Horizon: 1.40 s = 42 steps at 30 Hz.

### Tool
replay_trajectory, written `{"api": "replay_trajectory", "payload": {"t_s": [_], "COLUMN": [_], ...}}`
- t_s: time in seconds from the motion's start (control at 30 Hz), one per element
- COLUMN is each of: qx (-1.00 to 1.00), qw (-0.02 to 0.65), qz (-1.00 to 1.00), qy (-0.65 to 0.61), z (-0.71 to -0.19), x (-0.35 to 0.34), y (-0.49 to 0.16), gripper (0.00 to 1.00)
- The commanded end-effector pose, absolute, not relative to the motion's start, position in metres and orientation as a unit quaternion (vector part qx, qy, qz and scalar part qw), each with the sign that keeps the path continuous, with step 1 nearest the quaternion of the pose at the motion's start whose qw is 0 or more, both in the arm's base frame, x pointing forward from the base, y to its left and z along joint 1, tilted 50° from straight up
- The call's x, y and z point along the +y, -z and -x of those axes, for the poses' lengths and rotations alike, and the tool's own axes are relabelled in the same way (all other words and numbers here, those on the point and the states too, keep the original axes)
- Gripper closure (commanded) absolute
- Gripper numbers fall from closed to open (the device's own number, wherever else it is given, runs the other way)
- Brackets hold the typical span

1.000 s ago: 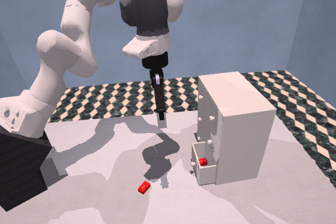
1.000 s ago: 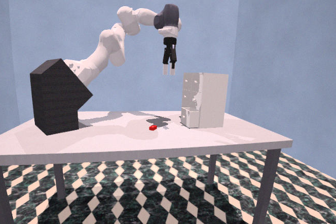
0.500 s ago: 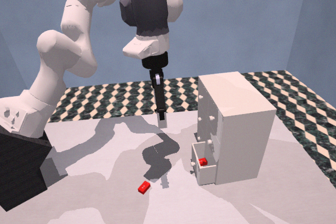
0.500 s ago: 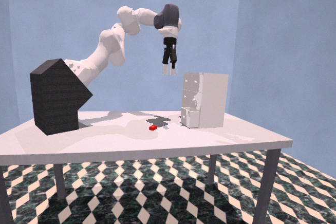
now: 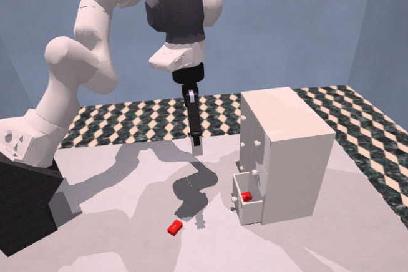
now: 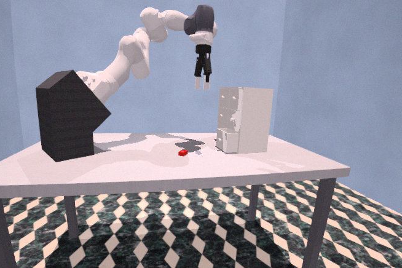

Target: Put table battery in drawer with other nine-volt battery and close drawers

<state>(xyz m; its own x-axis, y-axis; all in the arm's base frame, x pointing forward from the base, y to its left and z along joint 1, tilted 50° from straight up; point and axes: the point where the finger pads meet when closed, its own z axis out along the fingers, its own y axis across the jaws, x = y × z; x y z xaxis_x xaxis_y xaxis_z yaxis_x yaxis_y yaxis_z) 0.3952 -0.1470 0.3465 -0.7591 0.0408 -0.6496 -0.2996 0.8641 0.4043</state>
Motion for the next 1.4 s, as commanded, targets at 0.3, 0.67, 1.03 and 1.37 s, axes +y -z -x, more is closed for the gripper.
{"api": "replay_trajectory", "payload": {"t_s": [0.3,0.67,1.03,1.37], "qx": [0.905,0.906,0.905,0.898], "qw": [0.336,0.325,0.303,0.277], "qz": [0.058,0.020,-0.050,-0.127], "qy": [-0.256,-0.269,-0.294,-0.318], "z": [-0.396,-0.399,-0.403,-0.408], "x": [-0.146,-0.144,-0.139,-0.135], "y": [-0.344,-0.335,-0.321,-0.304], "gripper": [0.00,0.00,0.00,0.00]}}
